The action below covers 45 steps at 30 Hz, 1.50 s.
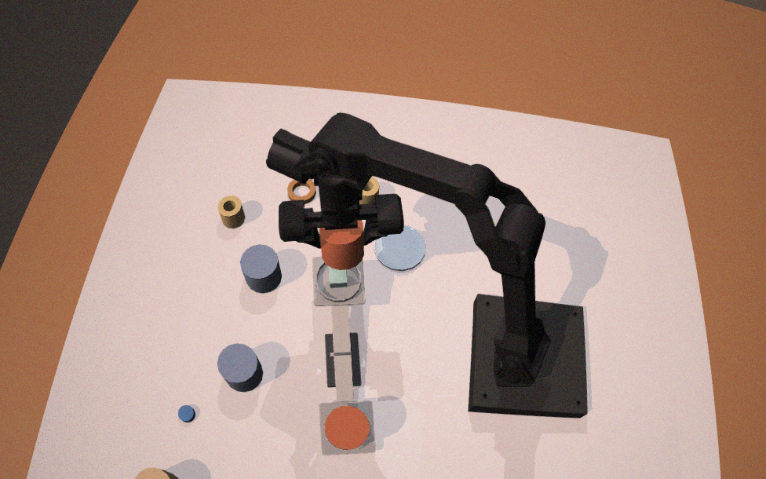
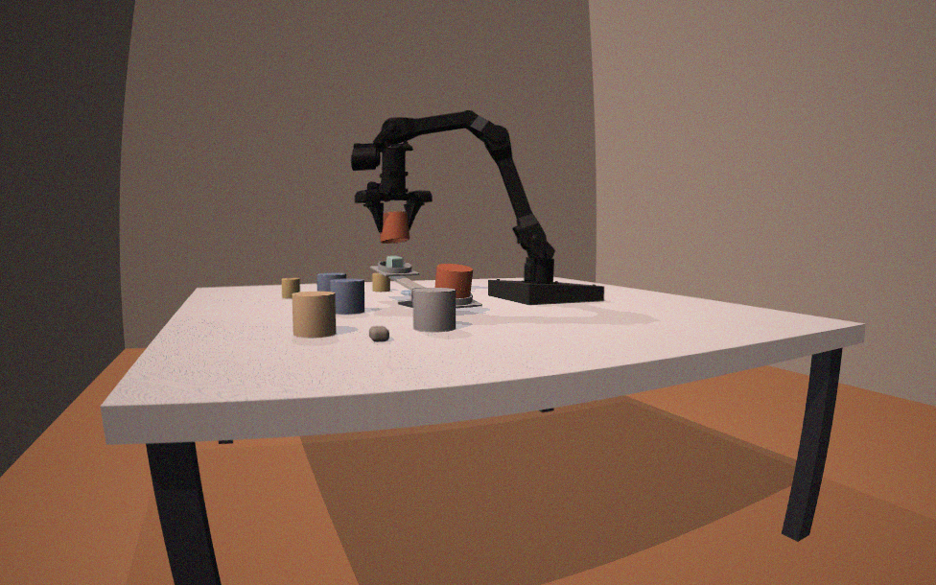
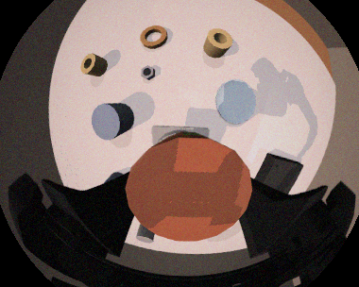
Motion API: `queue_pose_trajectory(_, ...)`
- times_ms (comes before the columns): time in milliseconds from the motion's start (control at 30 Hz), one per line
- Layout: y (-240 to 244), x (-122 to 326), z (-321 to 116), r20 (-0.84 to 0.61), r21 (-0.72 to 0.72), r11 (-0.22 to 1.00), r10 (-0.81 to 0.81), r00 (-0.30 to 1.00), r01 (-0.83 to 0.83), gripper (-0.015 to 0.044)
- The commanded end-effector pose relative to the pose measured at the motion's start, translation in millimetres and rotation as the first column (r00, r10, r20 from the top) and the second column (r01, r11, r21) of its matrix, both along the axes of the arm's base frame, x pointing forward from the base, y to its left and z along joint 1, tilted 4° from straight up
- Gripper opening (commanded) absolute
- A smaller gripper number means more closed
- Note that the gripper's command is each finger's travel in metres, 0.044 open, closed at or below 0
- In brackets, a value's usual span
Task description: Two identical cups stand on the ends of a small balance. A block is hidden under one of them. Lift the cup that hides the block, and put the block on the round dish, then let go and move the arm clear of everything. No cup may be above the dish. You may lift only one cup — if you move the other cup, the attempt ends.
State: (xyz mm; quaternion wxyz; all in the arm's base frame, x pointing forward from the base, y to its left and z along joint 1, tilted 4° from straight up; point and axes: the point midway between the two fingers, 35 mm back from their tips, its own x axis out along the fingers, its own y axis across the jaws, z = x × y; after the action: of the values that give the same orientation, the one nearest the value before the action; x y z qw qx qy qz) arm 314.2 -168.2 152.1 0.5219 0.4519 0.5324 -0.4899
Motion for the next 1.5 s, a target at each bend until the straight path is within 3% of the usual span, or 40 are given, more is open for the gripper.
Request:
queue_pose_trajectory(0,-29.8,-24.1,-5.2,0.010,-0.006,1.000,-0.013,1.000,0.013,0.0000)
queue_pose_trajectory(400,-96.6,-114.6,-37.2,0.011,-0.015,1.000,-0.015,1.000,0.015,0.0000)
queue_pose_trajectory(767,-121.3,-208.2,-67.5,0.002,-0.025,1.000,-0.017,1.000,0.017,0.0000)
queue_pose_trajectory(1067,-122.0,-213.9,-72.0,0.002,-0.025,1.000,-0.017,1.000,0.017,0.0000)
queue_pose_trajectory(1467,-123.7,-215.8,-108.7,0.001,-0.025,1.000,-0.017,1.000,0.017,0.0000)
